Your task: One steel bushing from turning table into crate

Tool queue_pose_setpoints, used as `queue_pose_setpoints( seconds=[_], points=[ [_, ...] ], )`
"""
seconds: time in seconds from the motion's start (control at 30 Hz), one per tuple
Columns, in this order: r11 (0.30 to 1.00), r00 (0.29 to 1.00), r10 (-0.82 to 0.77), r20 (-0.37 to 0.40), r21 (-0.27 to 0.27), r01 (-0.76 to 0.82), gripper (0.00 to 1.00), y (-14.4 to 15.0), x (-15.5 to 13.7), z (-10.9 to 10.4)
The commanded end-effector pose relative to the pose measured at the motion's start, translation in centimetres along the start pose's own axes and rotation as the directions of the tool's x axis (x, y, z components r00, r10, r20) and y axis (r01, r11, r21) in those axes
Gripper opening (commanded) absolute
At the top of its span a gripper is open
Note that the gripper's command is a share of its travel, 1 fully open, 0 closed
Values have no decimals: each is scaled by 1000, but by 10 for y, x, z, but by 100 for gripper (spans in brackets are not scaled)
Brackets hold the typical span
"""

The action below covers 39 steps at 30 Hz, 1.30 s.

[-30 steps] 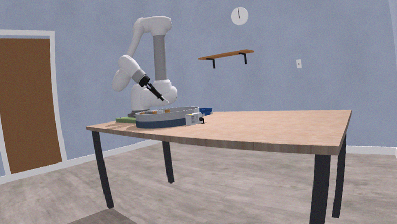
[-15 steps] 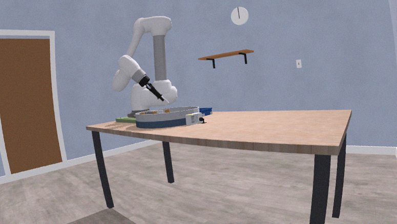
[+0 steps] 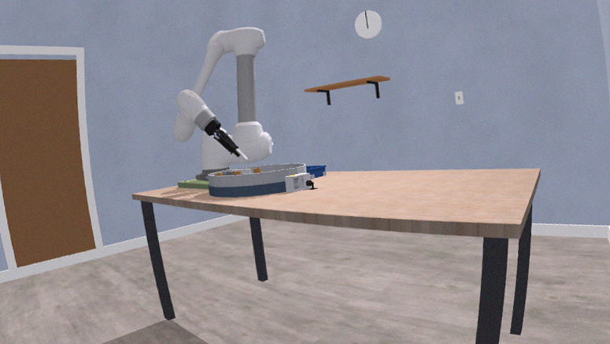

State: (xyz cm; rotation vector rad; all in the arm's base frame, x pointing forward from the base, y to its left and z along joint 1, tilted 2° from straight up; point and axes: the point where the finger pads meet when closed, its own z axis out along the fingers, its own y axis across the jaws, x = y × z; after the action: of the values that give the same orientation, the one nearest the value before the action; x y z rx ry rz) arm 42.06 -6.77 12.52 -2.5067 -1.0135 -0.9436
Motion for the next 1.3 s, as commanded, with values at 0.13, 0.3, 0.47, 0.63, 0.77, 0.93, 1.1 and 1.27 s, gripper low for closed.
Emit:
queue_pose_setpoints(
  seconds=[0.13,0.3,0.47,0.63,0.77,0.93,1.1,1.27],
  points=[
    [990,994,105,-7,-91,-106,6,-24,-38,-36],
    [982,989,145,-12,-124,-145,6,-34,-52,-46],
    [980,989,150,-12,-129,-151,6,-35,-53,-48],
    [980,989,150,-12,-129,-151,6,-35,-53,-48],
    [980,989,150,-12,-129,-151,6,-35,-53,-48],
    [980,989,150,-12,-129,-151,6,-35,-53,-48],
    [980,989,150,-12,-129,-151,6,-35,-53,-48],
    [980,989,150,-12,-129,-151,6,-35,-53,-48]
  ],
)
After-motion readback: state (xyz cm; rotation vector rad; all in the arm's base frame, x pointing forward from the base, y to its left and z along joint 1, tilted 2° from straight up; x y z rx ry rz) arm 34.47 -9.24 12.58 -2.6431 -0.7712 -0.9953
